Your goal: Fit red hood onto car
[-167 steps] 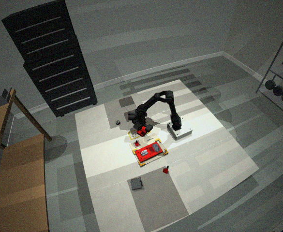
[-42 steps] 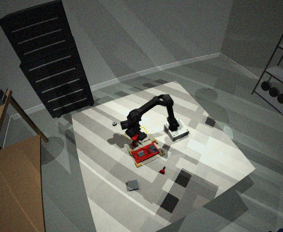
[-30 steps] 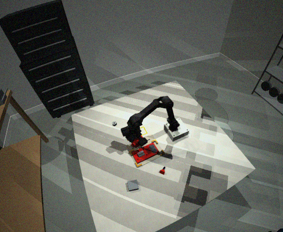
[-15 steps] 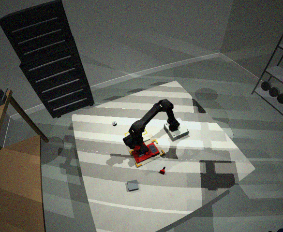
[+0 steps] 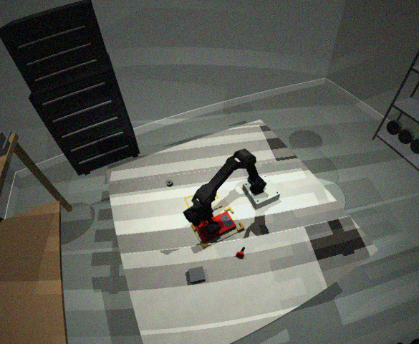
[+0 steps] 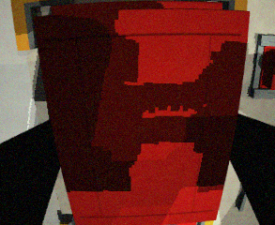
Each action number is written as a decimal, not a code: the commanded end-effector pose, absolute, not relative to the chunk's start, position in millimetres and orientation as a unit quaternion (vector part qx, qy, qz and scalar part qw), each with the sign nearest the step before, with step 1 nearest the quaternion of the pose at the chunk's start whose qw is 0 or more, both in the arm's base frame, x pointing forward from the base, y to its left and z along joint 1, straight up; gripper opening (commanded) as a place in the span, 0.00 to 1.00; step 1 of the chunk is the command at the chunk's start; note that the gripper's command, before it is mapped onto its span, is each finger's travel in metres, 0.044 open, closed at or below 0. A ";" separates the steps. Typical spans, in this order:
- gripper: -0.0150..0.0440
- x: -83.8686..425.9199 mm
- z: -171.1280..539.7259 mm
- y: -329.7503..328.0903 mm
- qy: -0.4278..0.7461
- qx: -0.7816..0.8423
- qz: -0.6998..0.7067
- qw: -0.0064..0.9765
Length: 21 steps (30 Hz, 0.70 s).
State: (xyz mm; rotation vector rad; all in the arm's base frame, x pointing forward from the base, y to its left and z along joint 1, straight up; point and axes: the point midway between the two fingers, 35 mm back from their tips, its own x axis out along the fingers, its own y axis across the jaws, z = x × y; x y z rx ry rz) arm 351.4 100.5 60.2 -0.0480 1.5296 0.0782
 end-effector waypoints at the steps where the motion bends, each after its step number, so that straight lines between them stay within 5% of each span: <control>1: 0.25 349.2 41.6 100.1 0.696 -0.022 0.032 0.717; 21: 0.25 346.8 35.1 100.2 0.696 -0.022 0.032 0.717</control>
